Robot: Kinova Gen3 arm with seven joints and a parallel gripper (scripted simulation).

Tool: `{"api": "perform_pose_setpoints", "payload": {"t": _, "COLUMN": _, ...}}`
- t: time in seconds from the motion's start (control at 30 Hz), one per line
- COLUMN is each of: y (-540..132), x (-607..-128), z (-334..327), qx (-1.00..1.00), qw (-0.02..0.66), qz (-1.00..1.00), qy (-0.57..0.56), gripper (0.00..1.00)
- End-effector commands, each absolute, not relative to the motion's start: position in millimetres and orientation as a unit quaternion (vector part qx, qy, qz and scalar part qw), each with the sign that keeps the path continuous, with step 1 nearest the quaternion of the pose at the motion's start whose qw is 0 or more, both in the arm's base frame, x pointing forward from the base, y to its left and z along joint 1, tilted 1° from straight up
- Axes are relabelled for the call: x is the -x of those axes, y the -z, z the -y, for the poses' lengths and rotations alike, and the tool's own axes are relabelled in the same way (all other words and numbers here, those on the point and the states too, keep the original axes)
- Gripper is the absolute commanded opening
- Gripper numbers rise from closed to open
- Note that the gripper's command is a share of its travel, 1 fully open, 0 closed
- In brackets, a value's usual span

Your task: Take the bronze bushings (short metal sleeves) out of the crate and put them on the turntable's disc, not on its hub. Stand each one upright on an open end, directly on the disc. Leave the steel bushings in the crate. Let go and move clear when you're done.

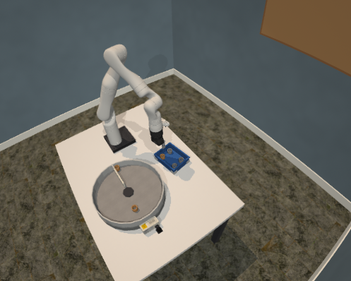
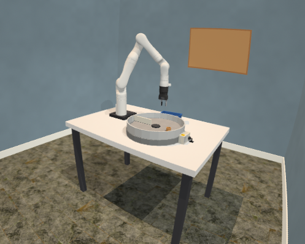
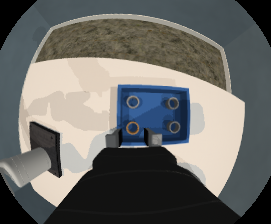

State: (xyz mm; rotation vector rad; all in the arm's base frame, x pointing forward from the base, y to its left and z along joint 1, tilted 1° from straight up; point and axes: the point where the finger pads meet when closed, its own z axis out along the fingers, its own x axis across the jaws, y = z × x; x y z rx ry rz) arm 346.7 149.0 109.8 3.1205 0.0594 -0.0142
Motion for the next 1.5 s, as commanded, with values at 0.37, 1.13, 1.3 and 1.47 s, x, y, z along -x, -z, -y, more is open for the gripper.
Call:
{"api": "perform_pose_setpoints", "payload": {"t": 0.37, "y": -86.9, "x": -347.0, "z": -148.9, "qx": -1.0, "qw": 0.01, "qz": -0.019, "qy": 0.004, "gripper": 0.76}}
{"api": "perform_pose_setpoints", "payload": {"t": 1.13, "y": -39.0, "x": -346.8, "z": -148.1, "qx": -1.0, "qw": 0.01, "qz": -0.019, "qy": 0.004, "gripper": 0.76}}
{"api": "perform_pose_setpoints", "payload": {"t": 1.3, "y": -39.0, "x": -346.8, "z": -148.1, "qx": -1.0, "qw": 0.01, "qz": -0.019, "qy": 0.004, "gripper": 0.76}}
{"api": "perform_pose_setpoints", "payload": {"t": 1.47, "y": -39.0, "x": -346.8, "z": -148.1, "qx": -1.0, "qw": 0.01, "qz": -0.019, "qy": 0.004, "gripper": 0.76}}
